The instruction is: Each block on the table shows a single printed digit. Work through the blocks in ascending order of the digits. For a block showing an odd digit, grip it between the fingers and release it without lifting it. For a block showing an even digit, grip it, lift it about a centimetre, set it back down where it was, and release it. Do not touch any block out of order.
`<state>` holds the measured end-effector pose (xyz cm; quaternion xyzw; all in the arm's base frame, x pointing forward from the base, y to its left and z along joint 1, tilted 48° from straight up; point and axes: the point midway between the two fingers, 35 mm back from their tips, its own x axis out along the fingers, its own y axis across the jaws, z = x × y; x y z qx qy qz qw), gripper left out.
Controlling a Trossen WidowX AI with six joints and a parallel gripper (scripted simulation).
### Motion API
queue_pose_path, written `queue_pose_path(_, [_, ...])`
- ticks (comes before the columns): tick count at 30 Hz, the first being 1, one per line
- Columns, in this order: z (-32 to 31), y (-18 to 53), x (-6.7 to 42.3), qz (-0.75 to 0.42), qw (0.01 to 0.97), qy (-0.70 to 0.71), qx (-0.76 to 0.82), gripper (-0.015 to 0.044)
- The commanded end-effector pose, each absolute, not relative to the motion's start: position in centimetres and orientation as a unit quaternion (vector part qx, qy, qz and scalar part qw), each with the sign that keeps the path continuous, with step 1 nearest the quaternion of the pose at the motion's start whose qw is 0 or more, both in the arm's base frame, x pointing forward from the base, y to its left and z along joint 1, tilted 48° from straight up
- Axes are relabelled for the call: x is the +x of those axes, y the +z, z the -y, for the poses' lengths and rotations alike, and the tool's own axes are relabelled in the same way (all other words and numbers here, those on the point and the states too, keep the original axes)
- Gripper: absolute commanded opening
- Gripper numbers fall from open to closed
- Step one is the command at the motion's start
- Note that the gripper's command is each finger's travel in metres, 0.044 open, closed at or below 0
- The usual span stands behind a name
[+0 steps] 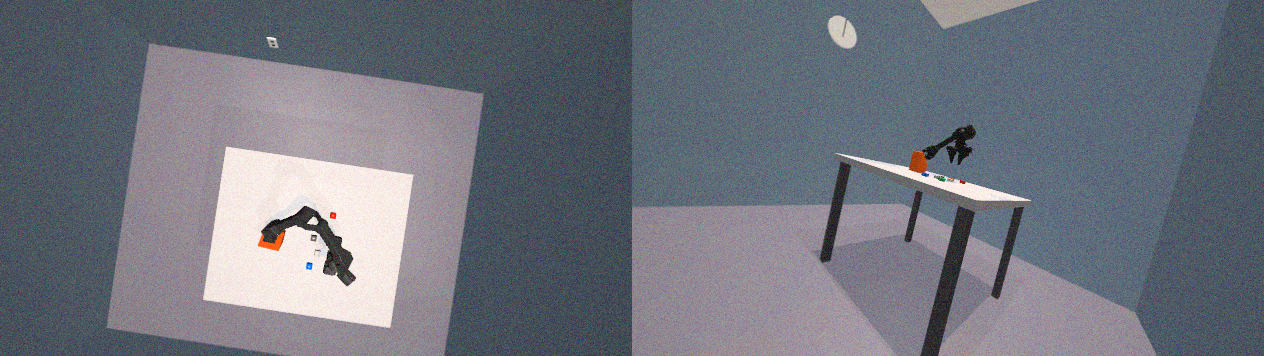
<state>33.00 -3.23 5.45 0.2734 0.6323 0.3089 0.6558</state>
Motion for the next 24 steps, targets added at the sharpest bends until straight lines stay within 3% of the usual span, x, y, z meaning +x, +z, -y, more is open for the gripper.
queue_pose_path(1, [3.7,5.6,33.4,-0.625,0.667,0.312,0.261,0.04])
queue_pose_path(19, [3.7,5.6,33.4,-0.625,0.667,0.312,0.261,0.04])
queue_pose_path(24, [7.0,2.6,35.3,-0.625,0.668,0.311,0.259,0.04])
